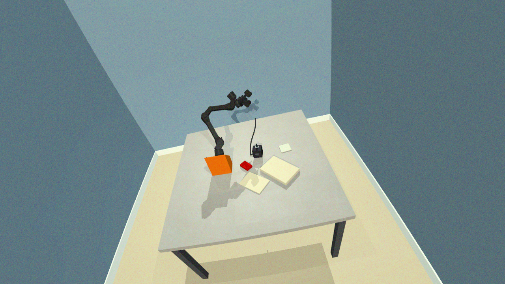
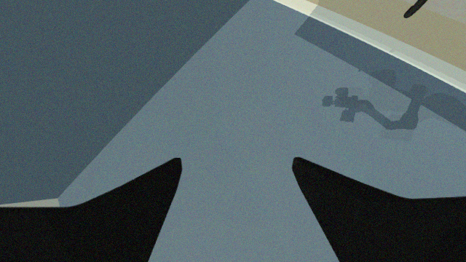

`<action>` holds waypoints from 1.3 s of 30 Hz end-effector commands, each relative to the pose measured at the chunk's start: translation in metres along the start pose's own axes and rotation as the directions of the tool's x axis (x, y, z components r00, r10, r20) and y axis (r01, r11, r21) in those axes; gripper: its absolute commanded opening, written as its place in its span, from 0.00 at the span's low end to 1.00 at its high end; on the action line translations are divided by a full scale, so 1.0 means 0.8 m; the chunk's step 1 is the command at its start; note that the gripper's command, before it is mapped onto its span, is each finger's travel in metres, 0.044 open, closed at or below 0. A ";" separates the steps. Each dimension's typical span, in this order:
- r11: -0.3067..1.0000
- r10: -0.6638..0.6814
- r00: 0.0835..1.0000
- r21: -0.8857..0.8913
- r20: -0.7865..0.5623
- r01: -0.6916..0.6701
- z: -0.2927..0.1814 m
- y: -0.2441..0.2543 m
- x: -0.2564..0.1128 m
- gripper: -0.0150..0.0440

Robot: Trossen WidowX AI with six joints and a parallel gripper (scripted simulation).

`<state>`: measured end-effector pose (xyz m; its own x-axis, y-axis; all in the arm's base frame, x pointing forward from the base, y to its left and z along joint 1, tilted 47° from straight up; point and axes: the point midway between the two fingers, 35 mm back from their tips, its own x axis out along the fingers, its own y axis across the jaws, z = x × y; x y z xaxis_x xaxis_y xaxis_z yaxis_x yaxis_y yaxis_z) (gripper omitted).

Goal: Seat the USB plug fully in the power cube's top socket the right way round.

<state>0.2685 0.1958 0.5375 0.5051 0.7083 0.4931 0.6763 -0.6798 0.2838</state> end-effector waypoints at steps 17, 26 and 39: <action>0.942 -0.176 0.570 -0.031 0.803 0.335 0.350 0.054 -0.131 1.00; 0.804 -0.496 0.235 0.341 0.836 0.487 0.431 0.018 -0.281 1.00; 0.668 -0.701 0.165 0.559 0.693 0.491 0.434 -0.009 -0.355 1.00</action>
<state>0.3119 0.0663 0.1106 0.0104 0.7074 -0.7067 0.9996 -0.0259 -0.0112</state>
